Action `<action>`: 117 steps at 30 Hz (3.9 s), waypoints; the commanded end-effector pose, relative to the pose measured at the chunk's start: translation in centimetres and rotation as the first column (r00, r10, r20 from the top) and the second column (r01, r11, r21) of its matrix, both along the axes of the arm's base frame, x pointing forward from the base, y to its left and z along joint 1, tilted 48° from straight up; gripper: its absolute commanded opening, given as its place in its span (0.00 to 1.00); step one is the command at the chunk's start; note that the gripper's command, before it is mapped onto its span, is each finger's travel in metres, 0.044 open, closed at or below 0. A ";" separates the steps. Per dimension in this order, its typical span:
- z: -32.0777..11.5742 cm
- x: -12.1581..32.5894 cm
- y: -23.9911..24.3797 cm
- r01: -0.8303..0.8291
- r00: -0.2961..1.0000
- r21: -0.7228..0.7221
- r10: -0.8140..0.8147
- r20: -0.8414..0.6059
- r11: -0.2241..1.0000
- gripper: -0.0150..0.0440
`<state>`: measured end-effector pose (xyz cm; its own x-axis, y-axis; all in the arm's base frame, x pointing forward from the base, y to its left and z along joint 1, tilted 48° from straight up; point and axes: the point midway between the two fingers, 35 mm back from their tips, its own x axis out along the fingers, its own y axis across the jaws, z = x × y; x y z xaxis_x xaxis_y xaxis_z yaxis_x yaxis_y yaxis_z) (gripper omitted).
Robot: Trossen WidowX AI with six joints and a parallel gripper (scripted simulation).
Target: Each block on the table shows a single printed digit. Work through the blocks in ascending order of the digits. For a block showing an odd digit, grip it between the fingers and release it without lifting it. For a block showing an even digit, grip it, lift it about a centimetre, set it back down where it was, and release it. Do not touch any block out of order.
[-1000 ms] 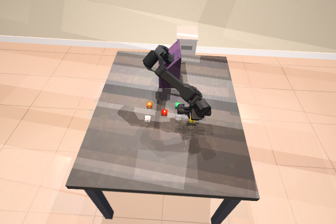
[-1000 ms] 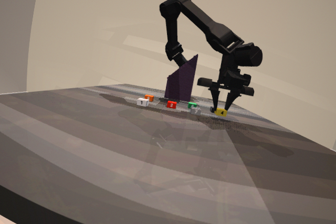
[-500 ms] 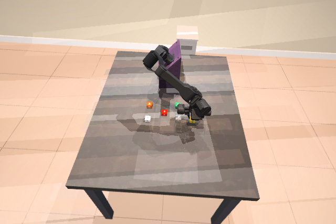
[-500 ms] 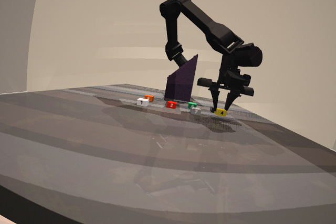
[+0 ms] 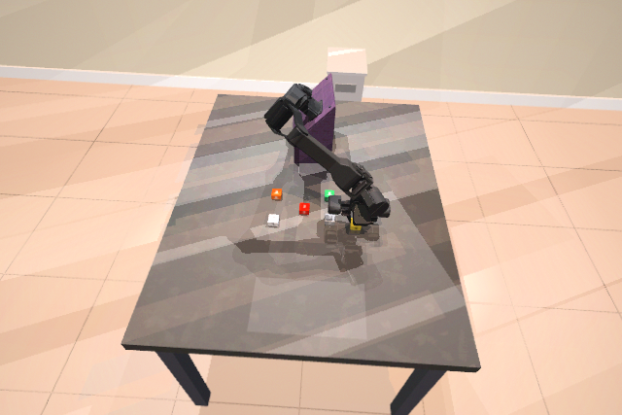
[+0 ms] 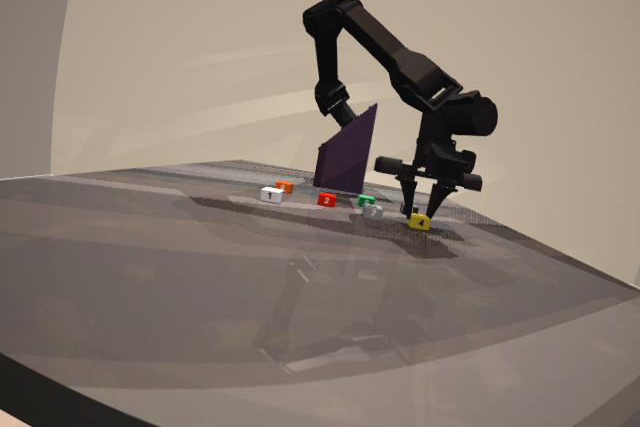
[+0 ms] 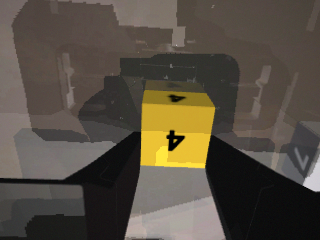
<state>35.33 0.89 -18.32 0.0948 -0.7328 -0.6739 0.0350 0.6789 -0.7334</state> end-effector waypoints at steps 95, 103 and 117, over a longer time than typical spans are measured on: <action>5.1 -10.4 -6.3 -0.003 1.000 -0.008 0.003 -0.010 1.000 0.84; 5.1 -10.4 -6.3 -0.003 1.000 -0.008 0.003 -0.010 1.000 0.49; 5.1 -10.4 -6.3 -0.003 1.000 -0.008 0.003 -0.010 1.000 0.46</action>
